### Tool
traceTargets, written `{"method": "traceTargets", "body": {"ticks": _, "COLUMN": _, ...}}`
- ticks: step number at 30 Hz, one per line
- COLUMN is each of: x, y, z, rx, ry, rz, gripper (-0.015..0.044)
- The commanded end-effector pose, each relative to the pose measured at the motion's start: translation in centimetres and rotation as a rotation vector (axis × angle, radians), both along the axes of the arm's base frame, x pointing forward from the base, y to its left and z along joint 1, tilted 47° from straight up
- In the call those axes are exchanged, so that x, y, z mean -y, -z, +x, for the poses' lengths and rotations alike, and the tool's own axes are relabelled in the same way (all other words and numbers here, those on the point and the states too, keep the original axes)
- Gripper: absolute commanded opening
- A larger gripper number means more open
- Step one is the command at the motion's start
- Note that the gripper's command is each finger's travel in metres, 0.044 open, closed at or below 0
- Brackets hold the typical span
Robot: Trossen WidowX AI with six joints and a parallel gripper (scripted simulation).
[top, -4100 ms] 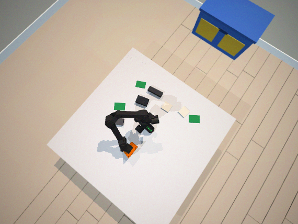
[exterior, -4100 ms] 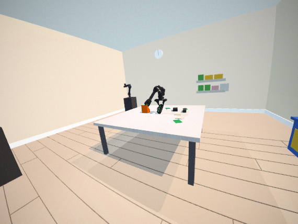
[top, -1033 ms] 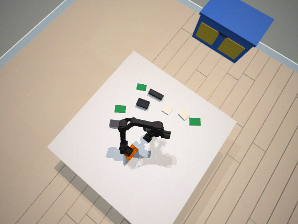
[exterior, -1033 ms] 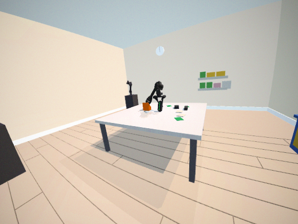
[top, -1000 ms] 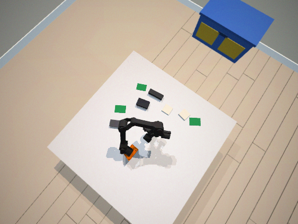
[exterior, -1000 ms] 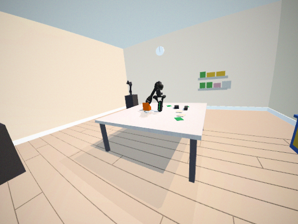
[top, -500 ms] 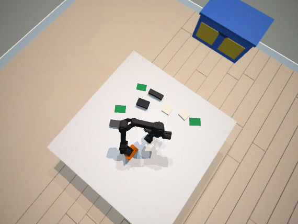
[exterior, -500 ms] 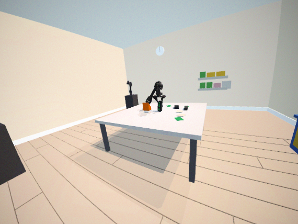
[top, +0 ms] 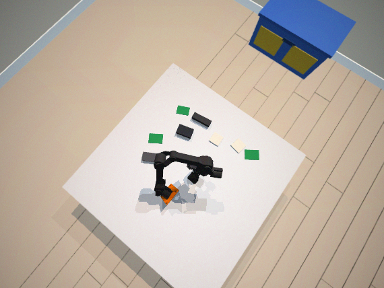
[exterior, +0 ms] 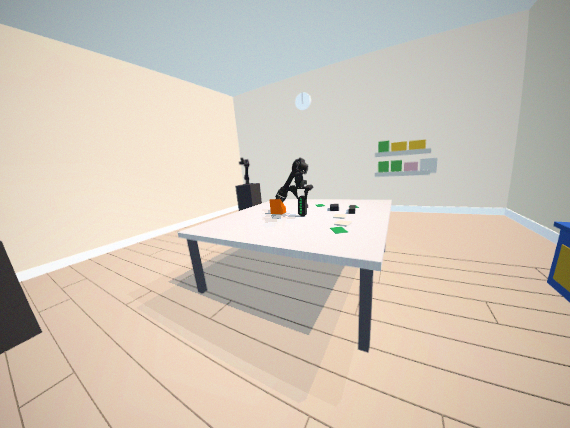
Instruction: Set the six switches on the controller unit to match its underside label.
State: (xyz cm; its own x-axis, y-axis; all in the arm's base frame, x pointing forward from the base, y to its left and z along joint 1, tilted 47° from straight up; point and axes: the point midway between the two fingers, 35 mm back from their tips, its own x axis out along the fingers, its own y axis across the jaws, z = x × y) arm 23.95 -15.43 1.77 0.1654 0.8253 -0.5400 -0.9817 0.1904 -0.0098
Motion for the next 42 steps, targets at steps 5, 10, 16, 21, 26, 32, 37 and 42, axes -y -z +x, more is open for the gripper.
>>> {"method": "traceTargets", "body": {"ticks": 5, "x": 0.4, "y": 0.9, "z": -0.1, "rx": -0.012, "ry": -0.005, "rz": -0.020, "gripper": 0.0335}}
{"method": "traceTargets", "body": {"ticks": 10, "x": 0.6, "y": 1.1, "z": -0.2, "rx": -0.014, "ry": -0.005, "rz": -0.031, "gripper": 0.0335}}
{"method": "traceTargets", "body": {"ticks": 16, "x": 0.9, "y": 1.5, "z": -0.2, "rx": -0.016, "ry": -0.004, "rz": -0.045, "gripper": 0.0336}}
{"method": "traceTargets", "body": {"ticks": 21, "x": 1.2, "y": 1.8, "z": -0.3, "rx": -0.018, "ry": -0.004, "rz": -0.056, "gripper": 0.0336}}
{"method": "traceTargets", "body": {"ticks": 26, "x": 1.4, "y": 2.1, "z": -0.3, "rx": -0.020, "ry": -0.004, "rz": -0.068, "gripper": 0.0336}}
{"method": "traceTargets", "body": {"ticks": 32, "x": 1.6, "y": 2.5, "z": -0.3, "rx": -0.023, "ry": -0.004, "rz": -0.081, "gripper": 0.0337}}
{"method": "traceTargets", "body": {"ticks": 37, "x": 1.9, "y": 2.8, "z": -0.4, "rx": -0.025, "ry": -0.004, "rz": -0.093, "gripper": 0.0338}}
{"method": "traceTargets", "body": {"ticks": 42, "x": 2.1, "y": 3.1, "z": -0.4, "rx": -0.027, "ry": -0.004, "rz": -0.104, "gripper": 0.0338}}
